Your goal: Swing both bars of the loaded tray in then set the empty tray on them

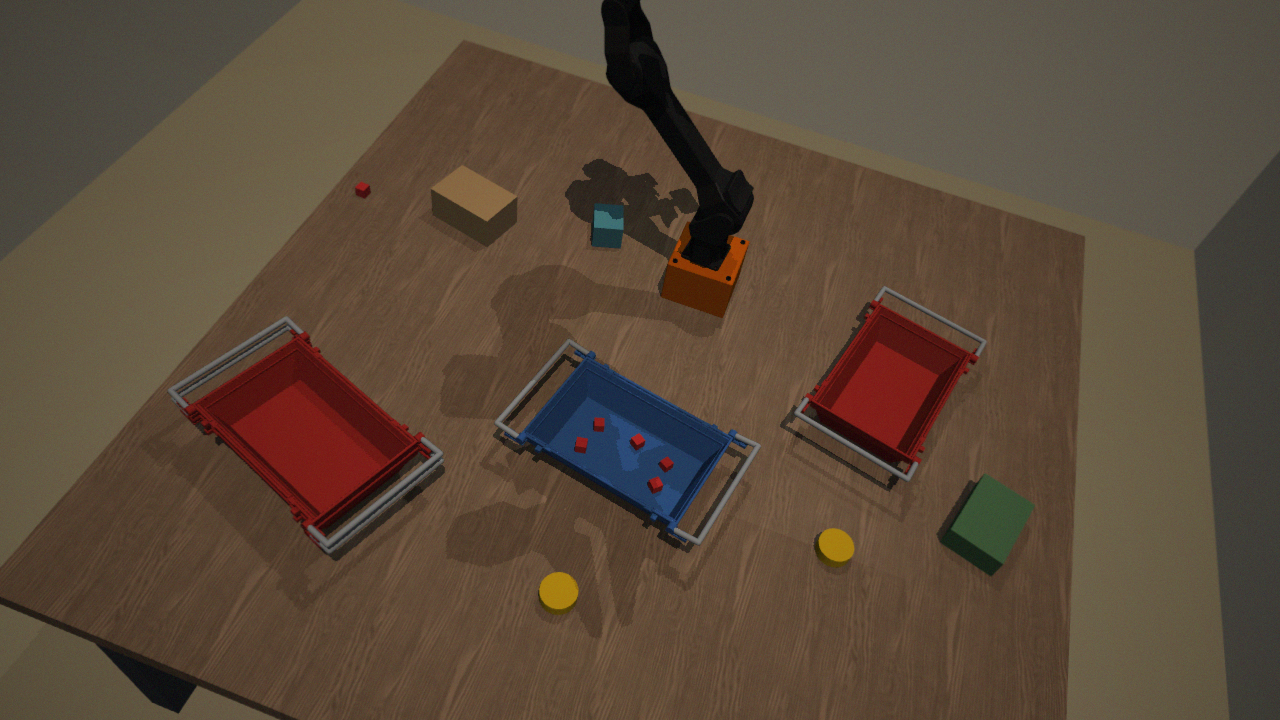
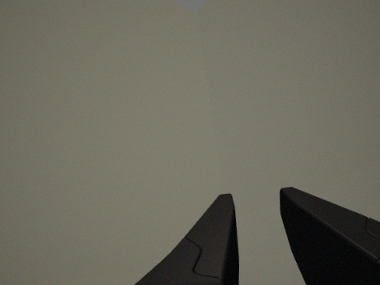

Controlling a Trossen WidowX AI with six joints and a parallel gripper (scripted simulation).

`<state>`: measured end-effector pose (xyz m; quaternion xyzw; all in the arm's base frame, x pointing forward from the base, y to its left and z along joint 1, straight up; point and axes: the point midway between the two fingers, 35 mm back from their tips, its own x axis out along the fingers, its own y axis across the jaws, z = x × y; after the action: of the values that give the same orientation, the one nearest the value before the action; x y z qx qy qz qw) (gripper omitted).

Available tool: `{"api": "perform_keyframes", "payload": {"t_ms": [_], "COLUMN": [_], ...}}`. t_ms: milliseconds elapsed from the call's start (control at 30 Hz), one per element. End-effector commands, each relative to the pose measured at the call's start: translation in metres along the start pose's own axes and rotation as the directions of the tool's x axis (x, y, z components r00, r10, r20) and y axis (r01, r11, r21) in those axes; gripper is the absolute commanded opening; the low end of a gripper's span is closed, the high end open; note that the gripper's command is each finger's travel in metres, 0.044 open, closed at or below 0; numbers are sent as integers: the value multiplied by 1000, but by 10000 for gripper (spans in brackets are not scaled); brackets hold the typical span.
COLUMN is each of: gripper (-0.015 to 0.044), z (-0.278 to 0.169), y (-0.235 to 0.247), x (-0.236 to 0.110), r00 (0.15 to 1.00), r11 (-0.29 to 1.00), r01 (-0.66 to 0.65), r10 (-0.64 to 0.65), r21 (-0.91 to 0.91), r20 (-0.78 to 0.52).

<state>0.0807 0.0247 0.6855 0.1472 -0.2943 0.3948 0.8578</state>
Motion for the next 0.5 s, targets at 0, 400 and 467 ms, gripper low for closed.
{"api": "perform_keyframes", "payload": {"t_ms": [0, 400, 467], "gripper": [81, 81, 81], "z": [-39, -180, -207], "y": [33, 42, 32], "x": [24, 85, 90], "r00": [995, 900, 864], "r11": [992, 890, 875], "r01": [-1, -14, -13], "r10": [-12, -188, -234], "r21": [-130, -456, -484], "r20": [-104, -394, -446]}}
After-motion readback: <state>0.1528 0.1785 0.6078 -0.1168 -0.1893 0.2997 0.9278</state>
